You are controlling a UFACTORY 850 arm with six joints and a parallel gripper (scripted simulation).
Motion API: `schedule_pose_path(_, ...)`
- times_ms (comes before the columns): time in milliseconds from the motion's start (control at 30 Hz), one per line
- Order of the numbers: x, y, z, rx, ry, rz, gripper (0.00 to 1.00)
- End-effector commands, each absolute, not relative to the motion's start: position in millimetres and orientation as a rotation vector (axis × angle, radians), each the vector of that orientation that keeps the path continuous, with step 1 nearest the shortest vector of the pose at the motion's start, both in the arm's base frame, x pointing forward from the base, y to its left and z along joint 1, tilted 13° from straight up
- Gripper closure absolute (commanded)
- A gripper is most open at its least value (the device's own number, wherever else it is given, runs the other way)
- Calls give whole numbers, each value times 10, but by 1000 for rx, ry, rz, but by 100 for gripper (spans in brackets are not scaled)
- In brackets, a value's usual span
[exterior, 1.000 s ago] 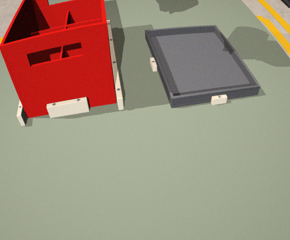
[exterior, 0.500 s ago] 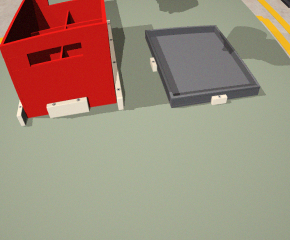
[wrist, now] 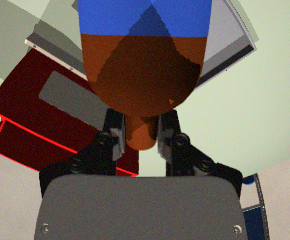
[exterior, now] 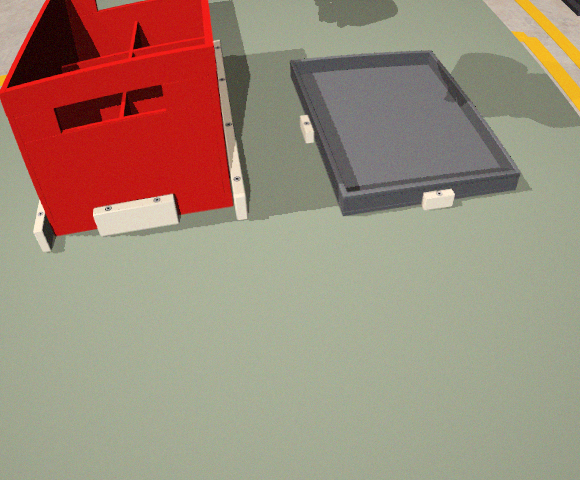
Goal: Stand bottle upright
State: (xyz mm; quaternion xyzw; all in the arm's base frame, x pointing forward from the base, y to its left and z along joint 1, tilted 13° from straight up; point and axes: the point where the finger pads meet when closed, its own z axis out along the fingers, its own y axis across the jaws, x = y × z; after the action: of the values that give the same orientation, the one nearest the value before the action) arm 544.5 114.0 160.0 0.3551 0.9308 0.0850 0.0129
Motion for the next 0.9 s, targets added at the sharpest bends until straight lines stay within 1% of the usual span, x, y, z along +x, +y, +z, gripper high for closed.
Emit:
schedule_pose_path(0,5455,1145,1615,1100,2871,248,100)
schedule_pose_path(867,5457,1152,1622,1094,2852,241,100)
